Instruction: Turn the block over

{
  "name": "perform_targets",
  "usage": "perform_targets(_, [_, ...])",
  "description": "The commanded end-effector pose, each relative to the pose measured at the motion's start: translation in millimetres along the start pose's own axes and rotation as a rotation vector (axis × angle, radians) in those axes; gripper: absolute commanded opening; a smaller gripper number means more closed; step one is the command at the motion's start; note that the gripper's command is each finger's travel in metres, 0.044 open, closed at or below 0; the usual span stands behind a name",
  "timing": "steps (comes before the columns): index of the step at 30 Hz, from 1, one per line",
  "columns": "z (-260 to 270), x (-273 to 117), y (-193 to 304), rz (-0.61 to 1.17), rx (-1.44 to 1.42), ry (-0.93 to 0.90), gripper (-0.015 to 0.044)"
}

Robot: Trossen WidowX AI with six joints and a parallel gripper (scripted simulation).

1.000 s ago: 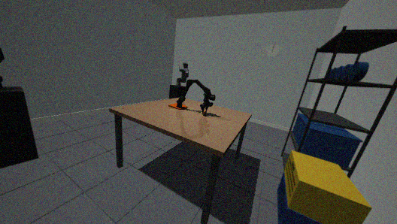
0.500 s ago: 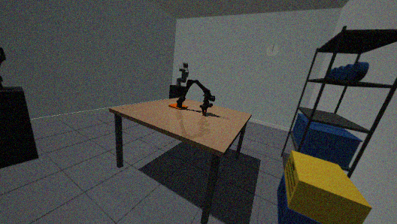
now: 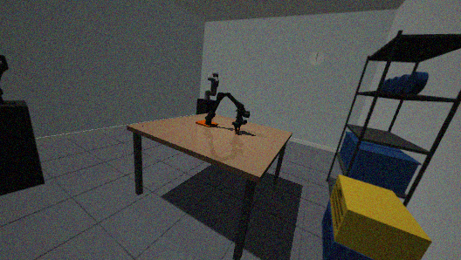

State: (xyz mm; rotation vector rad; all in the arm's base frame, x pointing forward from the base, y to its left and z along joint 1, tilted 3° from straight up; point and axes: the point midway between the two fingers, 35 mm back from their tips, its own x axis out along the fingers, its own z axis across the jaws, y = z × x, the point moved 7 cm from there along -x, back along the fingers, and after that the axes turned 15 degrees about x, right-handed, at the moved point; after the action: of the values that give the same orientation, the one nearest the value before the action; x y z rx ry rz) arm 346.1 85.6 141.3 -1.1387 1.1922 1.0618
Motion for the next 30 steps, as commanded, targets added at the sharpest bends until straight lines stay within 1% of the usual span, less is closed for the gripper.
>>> perform_targets(1, [0.1, -0.3, -0.2, 0.0, -0.006, -0.001, 0.0116])
perform_targets(5, [0.2, -20.6, -0.5, 0.0, -0.006, -0.001, 0.0011])
perform_targets(6, [0.2, -25.5, -0.4, 0.0, -0.006, -0.001, 0.0])
perform_targets(12, [0.0, -28.9, 0.2, -0.01, -0.006, -0.004, 0.0])
perform_targets(30, [-3.7, -16.6, 16.1, -0.268, -0.011, -0.071, 0.0])
